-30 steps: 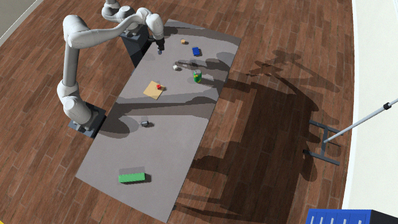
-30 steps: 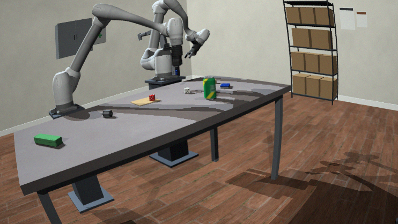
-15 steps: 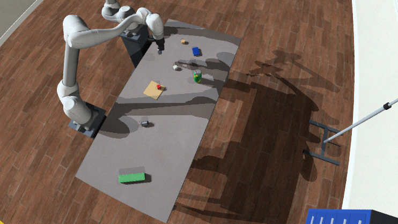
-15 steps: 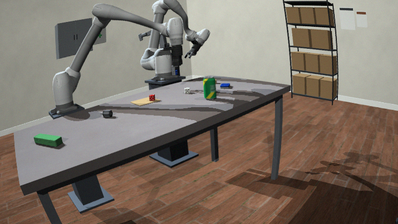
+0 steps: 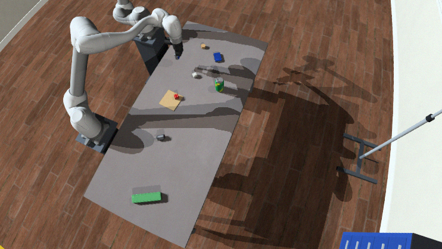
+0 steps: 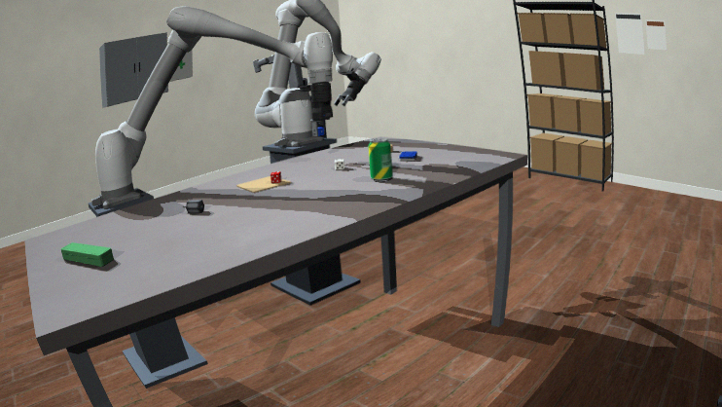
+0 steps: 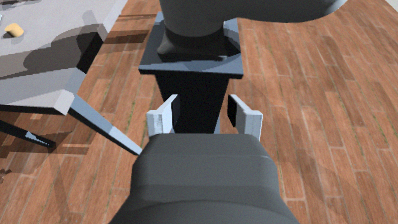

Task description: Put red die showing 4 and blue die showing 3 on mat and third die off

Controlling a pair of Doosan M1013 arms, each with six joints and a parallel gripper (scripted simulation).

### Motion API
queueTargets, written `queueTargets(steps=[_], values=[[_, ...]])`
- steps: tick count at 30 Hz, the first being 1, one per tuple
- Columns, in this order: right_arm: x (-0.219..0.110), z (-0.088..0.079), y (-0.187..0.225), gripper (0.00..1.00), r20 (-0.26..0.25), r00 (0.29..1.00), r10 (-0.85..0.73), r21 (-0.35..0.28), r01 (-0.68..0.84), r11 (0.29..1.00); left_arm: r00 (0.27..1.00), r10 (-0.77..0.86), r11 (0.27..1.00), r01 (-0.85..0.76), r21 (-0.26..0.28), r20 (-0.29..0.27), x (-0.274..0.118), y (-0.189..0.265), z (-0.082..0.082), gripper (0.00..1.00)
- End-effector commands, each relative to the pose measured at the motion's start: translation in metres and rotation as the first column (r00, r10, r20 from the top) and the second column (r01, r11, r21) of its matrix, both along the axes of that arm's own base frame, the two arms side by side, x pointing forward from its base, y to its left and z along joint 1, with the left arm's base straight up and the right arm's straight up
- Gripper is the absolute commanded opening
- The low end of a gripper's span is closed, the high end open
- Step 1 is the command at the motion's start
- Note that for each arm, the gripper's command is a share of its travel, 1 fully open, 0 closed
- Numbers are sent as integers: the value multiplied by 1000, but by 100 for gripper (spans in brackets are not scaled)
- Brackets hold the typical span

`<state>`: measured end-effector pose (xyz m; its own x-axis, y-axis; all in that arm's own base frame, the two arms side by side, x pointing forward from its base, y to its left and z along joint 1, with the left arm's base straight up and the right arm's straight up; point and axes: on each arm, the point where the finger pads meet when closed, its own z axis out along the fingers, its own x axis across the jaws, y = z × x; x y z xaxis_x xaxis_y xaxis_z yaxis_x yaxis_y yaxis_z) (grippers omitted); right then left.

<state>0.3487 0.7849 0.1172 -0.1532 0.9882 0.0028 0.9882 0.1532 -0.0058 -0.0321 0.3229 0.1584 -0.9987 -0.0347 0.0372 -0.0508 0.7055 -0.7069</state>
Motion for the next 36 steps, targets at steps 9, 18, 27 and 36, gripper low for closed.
queueTargets(steps=[9, 18, 27, 36], values=[[-1, 0, 12, 57, 6, 908, -419, -2, 419, 908, 1000, 0, 1000, 0, 1, 0, 0, 0, 0, 100], [1, -1, 21, 57, 6, 717, -697, -2, 697, 717, 1000, 0, 1000, 0, 1, 0, 0, 0, 0, 100], [5, -2, 29, 57, 6, 449, -894, -2, 894, 449, 1000, 0, 1000, 0, 1, 0, 0, 0, 0, 100], [10, -3, 33, 57, 6, 157, -988, -2, 988, 157, 1000, 0, 1000, 0, 1, 0, 0, 0, 0, 100]])
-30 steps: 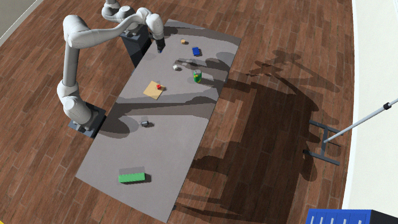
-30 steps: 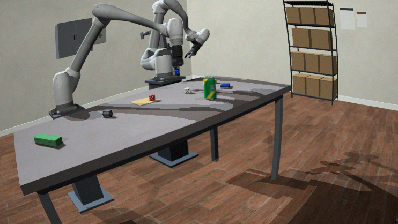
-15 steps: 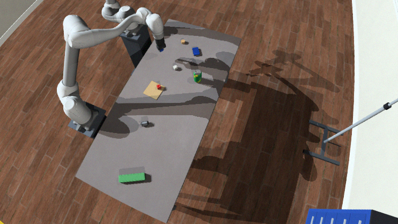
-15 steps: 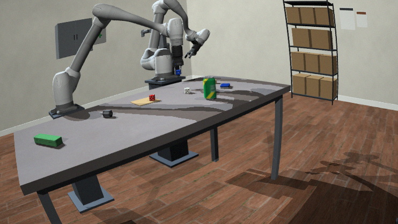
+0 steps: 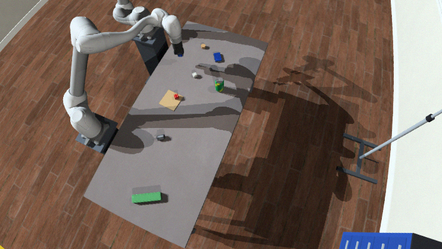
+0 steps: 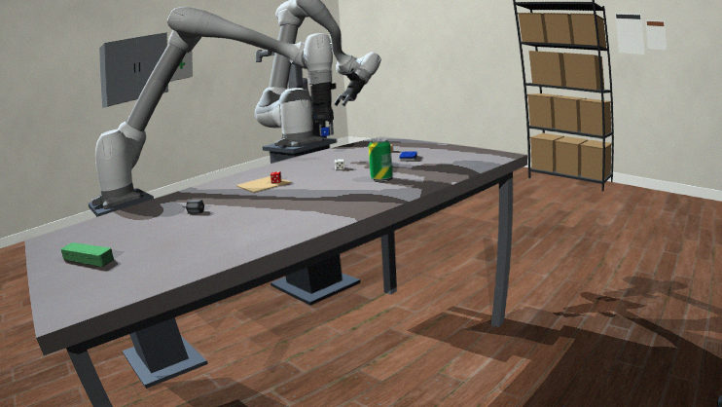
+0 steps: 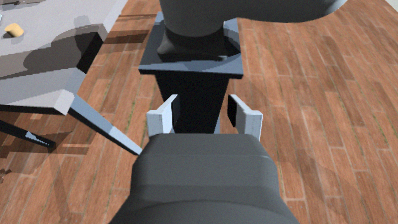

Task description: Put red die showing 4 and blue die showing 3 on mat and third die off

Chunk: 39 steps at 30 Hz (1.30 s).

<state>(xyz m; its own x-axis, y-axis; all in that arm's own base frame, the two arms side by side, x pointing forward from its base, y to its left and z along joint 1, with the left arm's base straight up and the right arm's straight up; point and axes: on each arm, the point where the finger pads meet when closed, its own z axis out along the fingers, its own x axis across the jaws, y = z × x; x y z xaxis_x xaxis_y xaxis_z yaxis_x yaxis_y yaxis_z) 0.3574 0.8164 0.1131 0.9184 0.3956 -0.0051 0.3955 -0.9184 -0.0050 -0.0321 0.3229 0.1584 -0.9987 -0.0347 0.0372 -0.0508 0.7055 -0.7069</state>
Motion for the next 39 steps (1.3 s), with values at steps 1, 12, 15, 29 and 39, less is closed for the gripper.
queueTargets(steps=[1, 12, 15, 29, 39], values=[[1, 1, 2, 57, 7, 995, -95, -3, 95, 995, 1000, 0, 1000, 0, 1, 0, 0, 0, 0, 100], [11, 0, 4, 57, 7, 851, -525, -2, 525, 851, 1000, 0, 1000, 0, 1, 0, 0, 0, 0, 100], [13, -1, 4, 57, 7, 782, -623, -2, 623, 782, 1000, 0, 1000, 0, 1, 0, 0, 0, 0, 100], [21, -2, 0, 57, 7, 390, -921, -2, 921, 390, 1000, 0, 1000, 0, 1, 0, 0, 0, 0, 100], [25, -3, -5, 57, 7, 56, -998, -2, 998, 56, 1000, 0, 1000, 0, 1, 0, 0, 0, 0, 100]])
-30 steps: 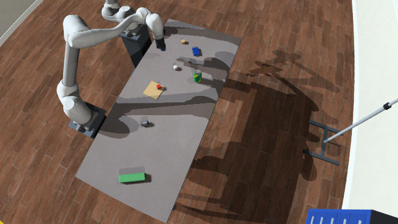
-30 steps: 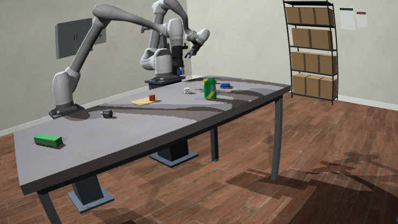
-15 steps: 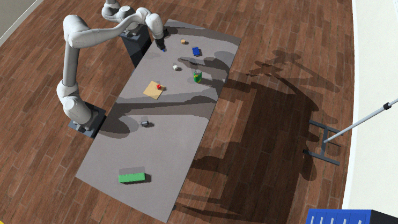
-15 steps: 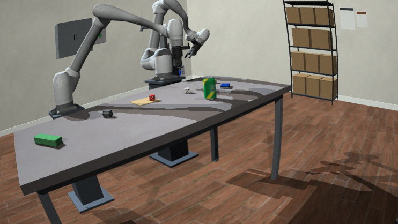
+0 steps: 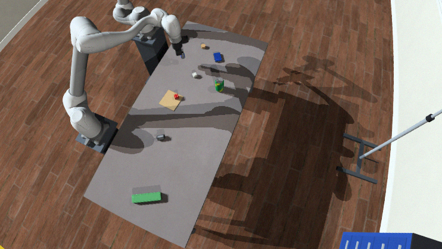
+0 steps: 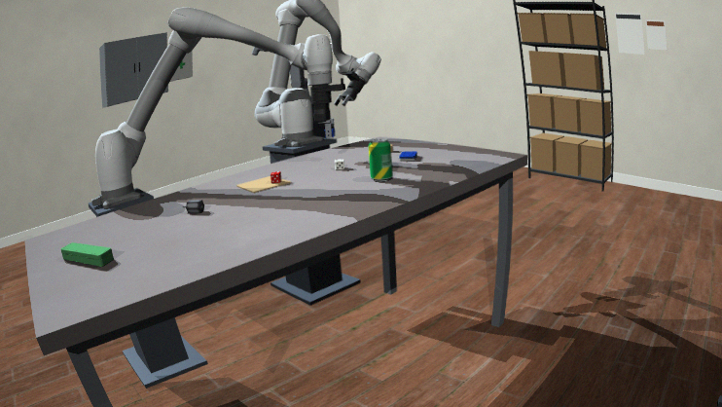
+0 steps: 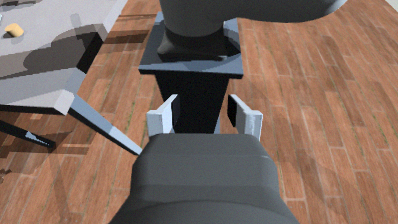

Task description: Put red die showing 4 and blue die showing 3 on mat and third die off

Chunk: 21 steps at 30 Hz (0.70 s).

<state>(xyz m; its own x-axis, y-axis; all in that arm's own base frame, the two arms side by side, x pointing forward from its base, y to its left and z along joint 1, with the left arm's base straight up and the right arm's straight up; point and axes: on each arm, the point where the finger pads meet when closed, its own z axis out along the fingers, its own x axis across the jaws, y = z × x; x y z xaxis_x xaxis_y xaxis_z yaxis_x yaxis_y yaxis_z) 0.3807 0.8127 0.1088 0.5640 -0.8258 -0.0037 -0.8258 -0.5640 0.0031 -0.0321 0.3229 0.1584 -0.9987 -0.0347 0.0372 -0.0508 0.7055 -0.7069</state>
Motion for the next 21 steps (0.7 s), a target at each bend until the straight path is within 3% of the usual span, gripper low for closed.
queueTargets(steps=[1, 10, 13, 15, 17, 21], values=[[1, 1, -2, 57, 5, 987, -159, -1, 159, 987, 1000, 0, 1000, 0, 1, 0, 0, 0, 0, 100], [2, 0, -10, 57, 5, 865, -503, -1, 503, 865, 1000, 0, 1000, 0, 1, 0, 0, 0, 0, 100], [2, 0, -10, 57, 5, 853, -522, -1, 522, 853, 1000, 0, 1000, 0, 1, 0, 0, 0, 0, 100], [1, -1, -13, 57, 5, 766, -643, -1, 643, 766, 1000, 0, 1000, 0, 1, 0, 0, 0, 0, 100], [1, -1, -14, 57, 5, 744, -669, -1, 669, 744, 1000, 0, 1000, 0, 1, 0, 0, 0, 0, 100], [-1, -1, -18, 57, 5, 616, -788, -1, 788, 616, 1000, 0, 1000, 0, 1, 0, 0, 0, 0, 100]])
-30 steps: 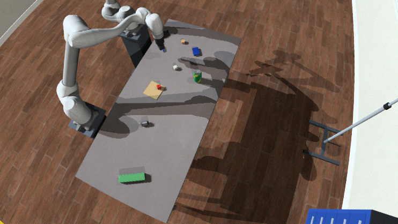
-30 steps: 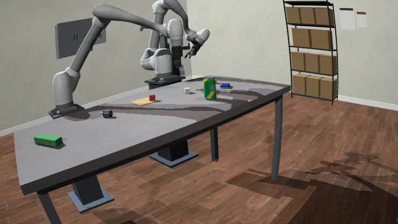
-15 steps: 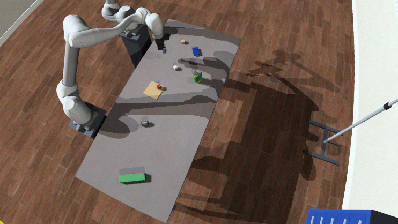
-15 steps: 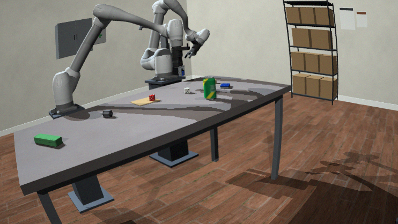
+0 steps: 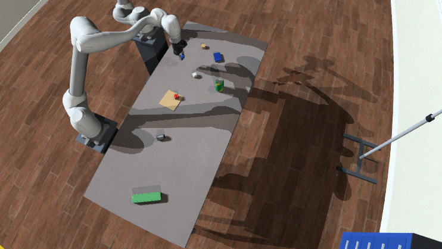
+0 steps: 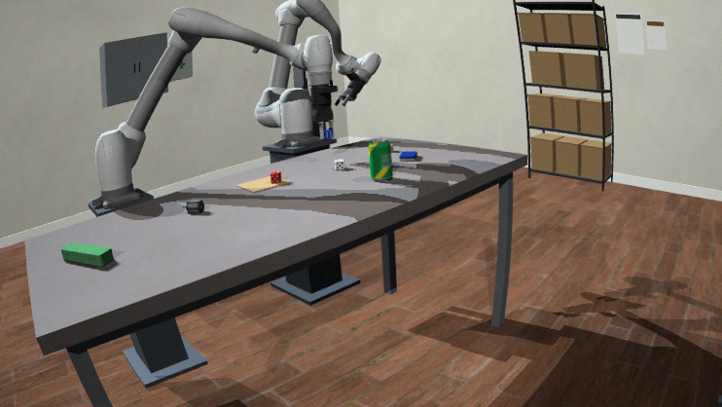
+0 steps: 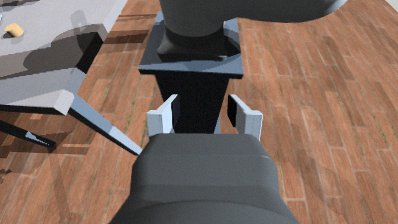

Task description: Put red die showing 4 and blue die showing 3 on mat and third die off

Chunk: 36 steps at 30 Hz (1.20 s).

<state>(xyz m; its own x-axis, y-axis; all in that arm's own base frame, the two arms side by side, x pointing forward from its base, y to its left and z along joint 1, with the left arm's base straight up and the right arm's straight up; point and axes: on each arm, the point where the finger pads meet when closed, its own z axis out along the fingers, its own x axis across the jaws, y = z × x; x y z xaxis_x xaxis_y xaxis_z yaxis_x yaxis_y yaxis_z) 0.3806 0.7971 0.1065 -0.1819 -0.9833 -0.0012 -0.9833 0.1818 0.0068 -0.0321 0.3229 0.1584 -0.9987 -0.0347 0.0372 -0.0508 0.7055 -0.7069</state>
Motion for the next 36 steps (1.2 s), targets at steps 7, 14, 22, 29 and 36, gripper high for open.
queueTargets(steps=[7, 14, 22, 29, 36], values=[[-6, 0, -7, 57, 7, 916, -401, -2, 401, 916, 1000, 0, 1000, 0, 1, 0, 0, 0, 0, 100], [-10, -1, -11, 57, 7, 799, -601, -2, 601, 799, 1000, 0, 1000, 0, 1, 0, 0, 0, 0, 100], [-18, -2, -14, 57, 7, 597, -802, -2, 802, 597, 1000, 0, 1000, 0, 1, 0, 0, 0, 0, 100], [-23, -2, -15, 57, 7, 431, -902, -2, 903, 431, 1000, 0, 1000, 0, 1, 0, 0, 0, 0, 100], [-27, -3, -15, 57, 6, 301, -953, -2, 953, 301, 1000, 0, 1000, 0, 1, 0, 0, 0, 0, 100]])
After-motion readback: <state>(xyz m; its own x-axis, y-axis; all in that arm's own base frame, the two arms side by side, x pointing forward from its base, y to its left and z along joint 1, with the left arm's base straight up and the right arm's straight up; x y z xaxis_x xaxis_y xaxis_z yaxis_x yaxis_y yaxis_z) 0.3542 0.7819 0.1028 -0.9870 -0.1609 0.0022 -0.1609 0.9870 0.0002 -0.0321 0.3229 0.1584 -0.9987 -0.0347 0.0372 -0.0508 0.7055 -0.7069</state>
